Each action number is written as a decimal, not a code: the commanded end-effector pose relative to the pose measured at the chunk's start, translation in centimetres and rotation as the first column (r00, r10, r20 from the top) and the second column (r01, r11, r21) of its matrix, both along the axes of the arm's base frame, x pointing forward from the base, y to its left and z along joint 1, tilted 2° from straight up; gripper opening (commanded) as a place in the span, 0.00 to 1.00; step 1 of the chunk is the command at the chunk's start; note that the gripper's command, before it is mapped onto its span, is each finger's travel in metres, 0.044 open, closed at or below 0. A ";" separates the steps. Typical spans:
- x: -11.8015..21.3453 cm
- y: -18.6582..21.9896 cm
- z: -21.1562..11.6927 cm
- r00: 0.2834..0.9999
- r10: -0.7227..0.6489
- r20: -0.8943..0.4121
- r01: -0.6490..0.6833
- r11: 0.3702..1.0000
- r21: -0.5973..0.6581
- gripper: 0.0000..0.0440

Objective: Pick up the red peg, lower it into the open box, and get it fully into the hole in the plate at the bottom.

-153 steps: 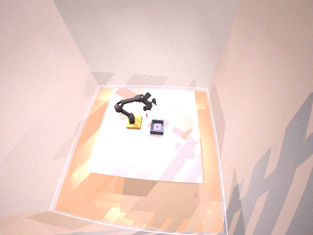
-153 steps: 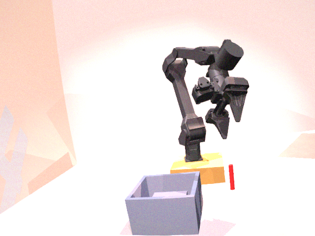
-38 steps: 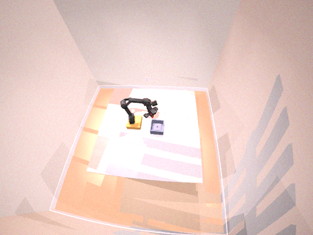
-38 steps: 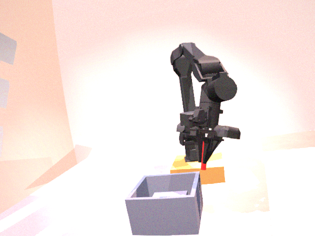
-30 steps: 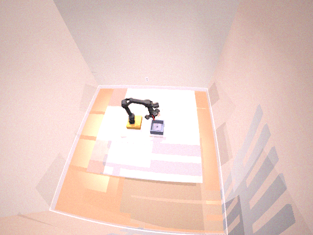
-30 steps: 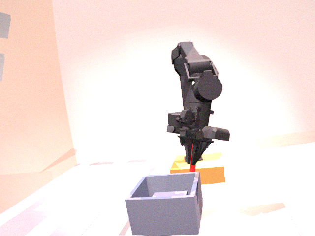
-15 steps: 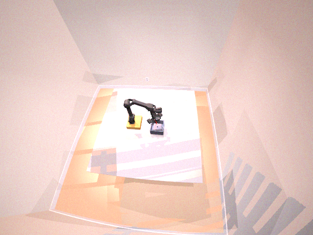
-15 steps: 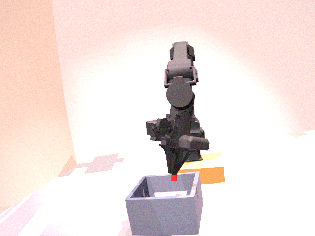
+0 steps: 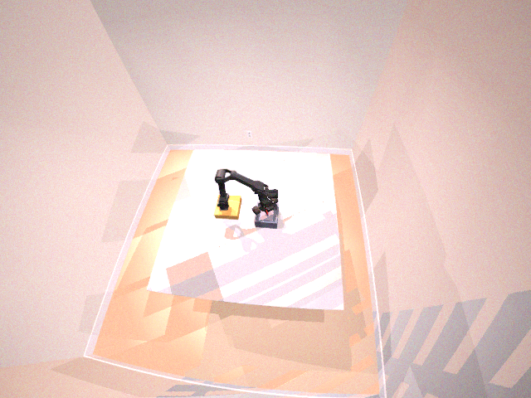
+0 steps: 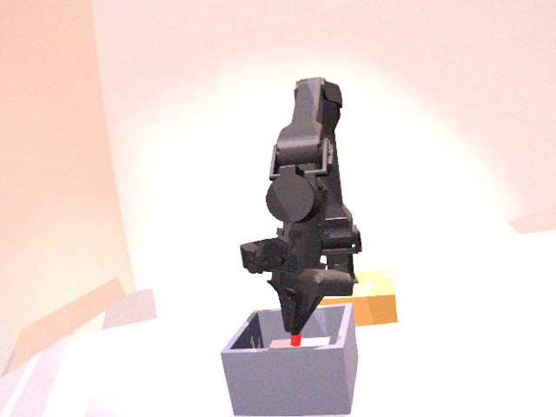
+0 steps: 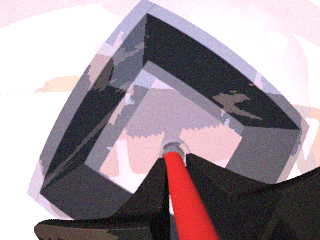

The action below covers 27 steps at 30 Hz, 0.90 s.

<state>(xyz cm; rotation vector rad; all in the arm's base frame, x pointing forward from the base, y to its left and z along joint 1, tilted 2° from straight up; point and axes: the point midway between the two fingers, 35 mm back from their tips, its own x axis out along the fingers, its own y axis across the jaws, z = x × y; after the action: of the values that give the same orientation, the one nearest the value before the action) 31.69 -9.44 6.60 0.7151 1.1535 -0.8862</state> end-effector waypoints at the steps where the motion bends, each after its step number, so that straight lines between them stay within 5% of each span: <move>1: -0.1 -0.3 -1.1 1.000 0.014 -0.022 -0.014 1.000 0.008 0.17; 4: -0.1 -0.6 -1.6 0.999 0.031 -0.040 -0.031 0.999 0.008 0.32; 10: 0.7 -1.3 -1.7 0.997 0.048 -0.059 -0.048 0.999 -0.001 0.37; 22: 3.9 -3.9 -0.5 0.996 0.082 -0.020 -0.083 0.995 -0.048 0.99; 27: 5.3 -5.2 0.5 0.997 0.078 0.026 -0.076 0.994 -0.082 1.00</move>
<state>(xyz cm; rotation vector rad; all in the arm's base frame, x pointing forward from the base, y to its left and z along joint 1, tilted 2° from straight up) 33.91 -12.82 5.58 0.5968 1.2391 -0.8477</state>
